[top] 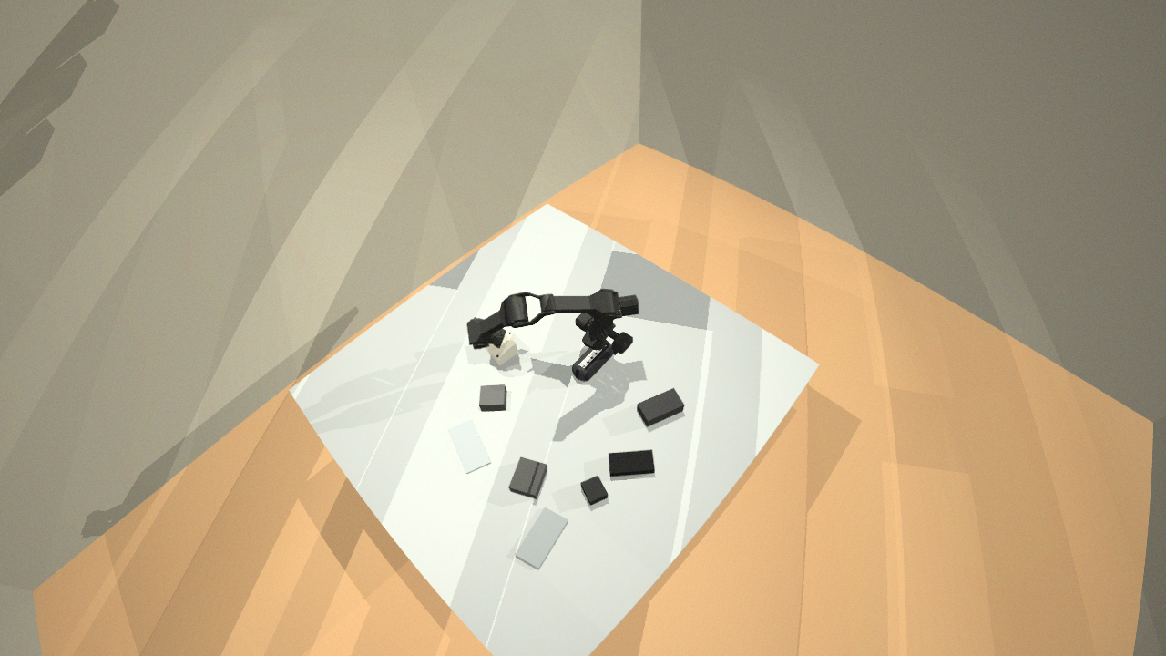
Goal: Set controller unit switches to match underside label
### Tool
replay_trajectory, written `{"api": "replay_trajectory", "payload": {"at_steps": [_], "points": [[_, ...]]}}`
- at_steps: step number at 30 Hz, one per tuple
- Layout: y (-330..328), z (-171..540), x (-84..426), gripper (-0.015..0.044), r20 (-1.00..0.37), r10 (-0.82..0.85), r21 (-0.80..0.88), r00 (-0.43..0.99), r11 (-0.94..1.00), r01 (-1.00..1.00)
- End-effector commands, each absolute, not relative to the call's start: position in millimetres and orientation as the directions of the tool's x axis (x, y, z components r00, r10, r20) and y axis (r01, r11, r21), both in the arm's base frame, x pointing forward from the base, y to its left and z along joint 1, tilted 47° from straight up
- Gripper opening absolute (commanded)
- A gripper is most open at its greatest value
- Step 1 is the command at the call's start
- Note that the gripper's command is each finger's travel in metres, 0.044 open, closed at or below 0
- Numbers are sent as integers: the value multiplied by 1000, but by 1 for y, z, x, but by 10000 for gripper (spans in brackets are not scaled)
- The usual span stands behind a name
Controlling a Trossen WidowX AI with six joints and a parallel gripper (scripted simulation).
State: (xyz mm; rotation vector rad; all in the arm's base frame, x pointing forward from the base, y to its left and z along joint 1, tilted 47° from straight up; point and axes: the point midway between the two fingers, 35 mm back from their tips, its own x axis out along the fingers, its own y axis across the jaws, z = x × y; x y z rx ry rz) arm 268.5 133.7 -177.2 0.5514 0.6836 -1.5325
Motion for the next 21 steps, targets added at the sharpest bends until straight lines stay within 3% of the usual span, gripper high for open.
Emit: {"api": "replay_trajectory", "payload": {"at_steps": [1,3,8,21], "points": [[128,-183,267,440,-698,-712,-101,-77,-9,995],[127,-183,267,440,-698,-712,-101,-77,-9,995],[127,-183,267,328,-698,-712,-101,-77,-9,995],[127,-183,267,327,-698,-712,-101,-77,-9,995]]}}
